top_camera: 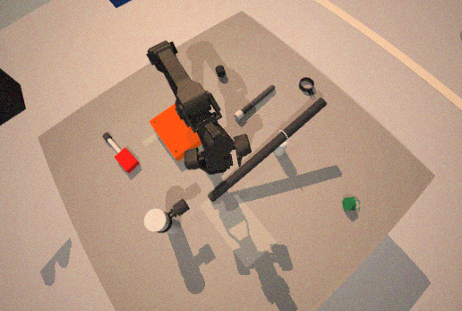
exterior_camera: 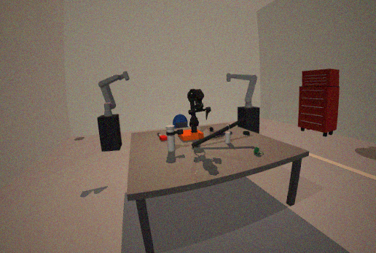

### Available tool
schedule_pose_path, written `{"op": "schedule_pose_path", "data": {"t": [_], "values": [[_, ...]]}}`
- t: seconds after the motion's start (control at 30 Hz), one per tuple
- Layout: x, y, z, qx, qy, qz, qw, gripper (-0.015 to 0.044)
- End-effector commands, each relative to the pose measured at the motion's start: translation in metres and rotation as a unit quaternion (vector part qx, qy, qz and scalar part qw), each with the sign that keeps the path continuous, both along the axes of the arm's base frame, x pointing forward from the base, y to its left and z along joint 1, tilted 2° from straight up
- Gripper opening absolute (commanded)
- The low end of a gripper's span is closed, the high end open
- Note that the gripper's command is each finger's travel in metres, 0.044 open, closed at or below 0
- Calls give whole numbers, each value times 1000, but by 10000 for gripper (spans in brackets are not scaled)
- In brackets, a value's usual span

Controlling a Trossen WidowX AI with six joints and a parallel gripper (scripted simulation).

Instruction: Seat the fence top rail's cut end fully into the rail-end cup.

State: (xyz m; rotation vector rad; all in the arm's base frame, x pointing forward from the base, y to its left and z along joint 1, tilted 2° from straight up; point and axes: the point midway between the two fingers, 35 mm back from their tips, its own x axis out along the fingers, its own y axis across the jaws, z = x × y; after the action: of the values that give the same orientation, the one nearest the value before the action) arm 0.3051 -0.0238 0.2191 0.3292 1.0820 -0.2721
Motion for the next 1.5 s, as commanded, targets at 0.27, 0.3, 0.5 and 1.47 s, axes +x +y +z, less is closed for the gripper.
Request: {"op": "schedule_pose_path", "data": {"t": [0.27, 0.3, 0.5, 1.47], "values": [[13, 30, -76, 151, 149, -507, 836, 440], [13, 30, -77, 152, 151, -518, 828, 440], [13, 31, -78, 152, 152, -522, 825, 440], [16, 30, -123, 152, 151, -522, 825, 440]]}}
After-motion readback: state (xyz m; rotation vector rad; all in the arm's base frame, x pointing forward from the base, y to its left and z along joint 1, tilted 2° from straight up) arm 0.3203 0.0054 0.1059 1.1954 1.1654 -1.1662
